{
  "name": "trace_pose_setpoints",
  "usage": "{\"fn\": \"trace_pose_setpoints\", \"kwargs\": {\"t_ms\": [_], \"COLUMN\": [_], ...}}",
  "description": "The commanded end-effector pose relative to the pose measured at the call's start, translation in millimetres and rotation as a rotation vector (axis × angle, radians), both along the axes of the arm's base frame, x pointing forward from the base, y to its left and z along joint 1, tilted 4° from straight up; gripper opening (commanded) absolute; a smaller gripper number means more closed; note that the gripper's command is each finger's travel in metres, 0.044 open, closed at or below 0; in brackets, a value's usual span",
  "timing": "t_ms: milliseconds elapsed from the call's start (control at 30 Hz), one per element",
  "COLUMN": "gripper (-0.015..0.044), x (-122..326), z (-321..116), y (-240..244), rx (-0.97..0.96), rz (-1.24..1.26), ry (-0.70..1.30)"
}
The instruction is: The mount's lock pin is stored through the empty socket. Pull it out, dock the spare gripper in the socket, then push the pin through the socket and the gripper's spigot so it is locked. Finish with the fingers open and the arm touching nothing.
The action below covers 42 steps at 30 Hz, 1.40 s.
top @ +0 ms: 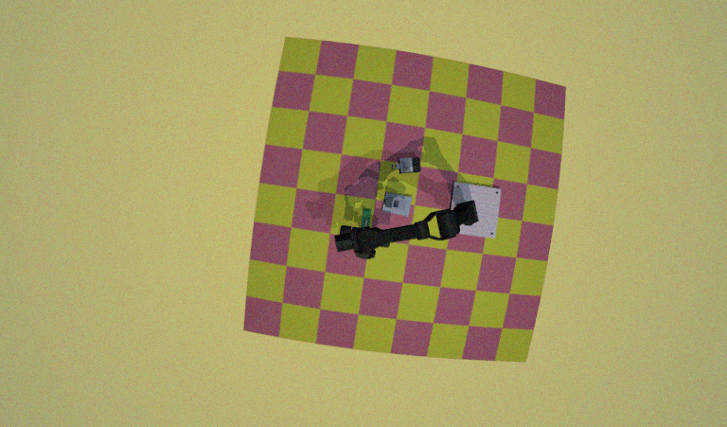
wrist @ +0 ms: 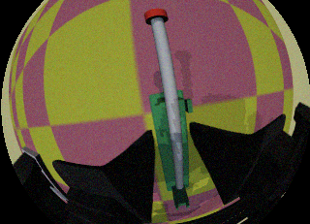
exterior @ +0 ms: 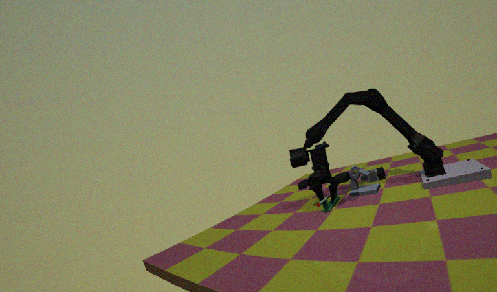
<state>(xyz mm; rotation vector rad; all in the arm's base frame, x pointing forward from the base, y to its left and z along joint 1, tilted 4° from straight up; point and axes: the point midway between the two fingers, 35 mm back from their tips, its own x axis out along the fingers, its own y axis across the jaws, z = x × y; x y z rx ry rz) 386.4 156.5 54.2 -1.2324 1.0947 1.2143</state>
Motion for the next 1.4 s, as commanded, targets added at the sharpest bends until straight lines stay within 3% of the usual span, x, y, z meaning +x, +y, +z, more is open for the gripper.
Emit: {"fn": "trace_pose_setpoints", "kwargs": {"t_ms": [0, 100, 233, 1367], "gripper": [0.0101, 0.0023, 0.0, 0.0], "x": [0.3, 0.3, 0.2, -5.7], "z": [-0.9, -0.9, -0.9, 25.3], "y": [-0.3, -0.3, -0.3, -5.3], "rx": [-0.002, -0.002, -0.002, -0.01], "rz": [0.004, 0.004, 0.004, 0.004], "ry": [-0.002, -0.002, -0.002, 0.024]}}
